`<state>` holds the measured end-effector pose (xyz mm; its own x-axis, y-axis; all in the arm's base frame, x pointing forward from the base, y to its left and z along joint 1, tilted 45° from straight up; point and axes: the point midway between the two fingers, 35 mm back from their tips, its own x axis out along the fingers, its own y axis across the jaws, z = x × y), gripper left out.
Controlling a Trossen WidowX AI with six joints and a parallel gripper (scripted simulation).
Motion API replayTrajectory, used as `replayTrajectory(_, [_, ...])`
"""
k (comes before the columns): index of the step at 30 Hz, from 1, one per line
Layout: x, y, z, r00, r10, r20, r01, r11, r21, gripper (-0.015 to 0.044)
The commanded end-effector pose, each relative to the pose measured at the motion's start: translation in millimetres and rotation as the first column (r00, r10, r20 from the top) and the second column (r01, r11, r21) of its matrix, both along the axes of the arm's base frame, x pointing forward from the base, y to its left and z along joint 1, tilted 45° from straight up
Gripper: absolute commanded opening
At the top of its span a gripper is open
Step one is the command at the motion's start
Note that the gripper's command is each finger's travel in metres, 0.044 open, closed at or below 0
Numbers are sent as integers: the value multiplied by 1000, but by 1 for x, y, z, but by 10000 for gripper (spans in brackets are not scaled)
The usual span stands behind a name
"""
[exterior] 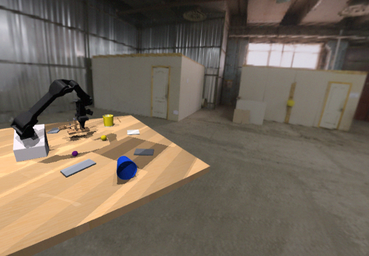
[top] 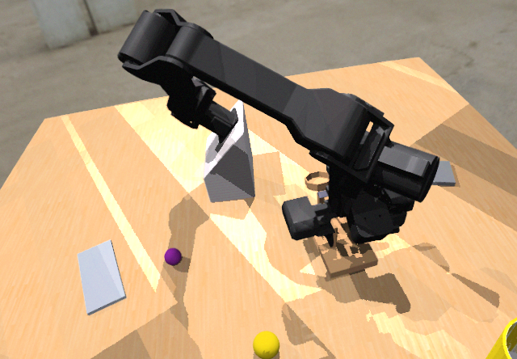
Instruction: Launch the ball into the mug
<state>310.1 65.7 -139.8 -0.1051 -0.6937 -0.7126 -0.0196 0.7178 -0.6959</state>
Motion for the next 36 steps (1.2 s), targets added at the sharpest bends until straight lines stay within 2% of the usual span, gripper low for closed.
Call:
replayTrajectory(1, [2, 5, 0, 991, 100, -87, -99, 995, 26, 0])
replayTrajectory(11, [1, 14, -9, 902, 322, -288, -305, 947, 101, 0])
replayTrajectory(36, [-2, -3, -33, 900, 325, -291, -309, 946, 102, 0])
